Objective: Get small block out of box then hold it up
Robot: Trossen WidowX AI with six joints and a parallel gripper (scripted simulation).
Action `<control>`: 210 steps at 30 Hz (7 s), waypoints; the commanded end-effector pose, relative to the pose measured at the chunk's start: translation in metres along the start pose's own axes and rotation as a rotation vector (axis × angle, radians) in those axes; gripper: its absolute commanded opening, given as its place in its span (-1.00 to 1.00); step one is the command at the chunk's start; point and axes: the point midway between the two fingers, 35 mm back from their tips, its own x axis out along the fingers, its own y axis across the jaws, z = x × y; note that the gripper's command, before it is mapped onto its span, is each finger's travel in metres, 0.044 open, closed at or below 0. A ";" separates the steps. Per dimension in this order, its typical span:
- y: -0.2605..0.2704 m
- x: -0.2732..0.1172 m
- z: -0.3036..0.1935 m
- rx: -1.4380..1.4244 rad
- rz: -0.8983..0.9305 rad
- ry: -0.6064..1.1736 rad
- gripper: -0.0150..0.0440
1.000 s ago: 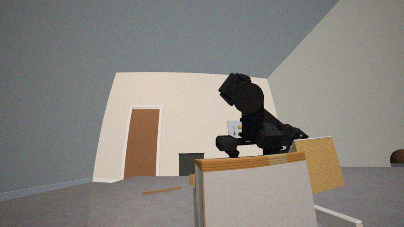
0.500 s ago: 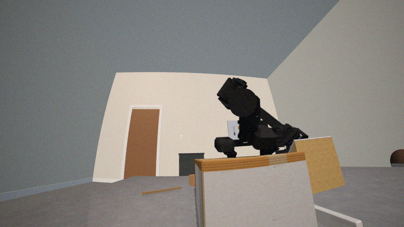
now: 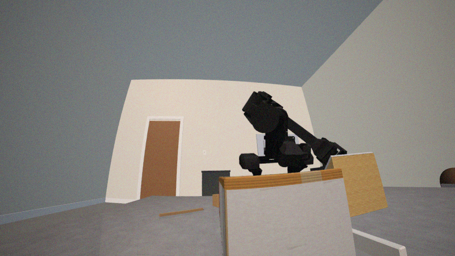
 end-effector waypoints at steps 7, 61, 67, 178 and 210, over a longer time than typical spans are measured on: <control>0.000 0.005 -0.016 -0.003 -0.004 0.001 0.86; -0.002 -0.033 -0.100 -0.002 0.002 0.001 0.86; 0.001 -0.030 -0.107 -0.165 -0.040 -0.047 0.51; 0.016 0.041 -0.169 3.524 0.783 -0.798 0.47; 0.042 0.066 -0.135 4.364 1.705 -0.206 0.47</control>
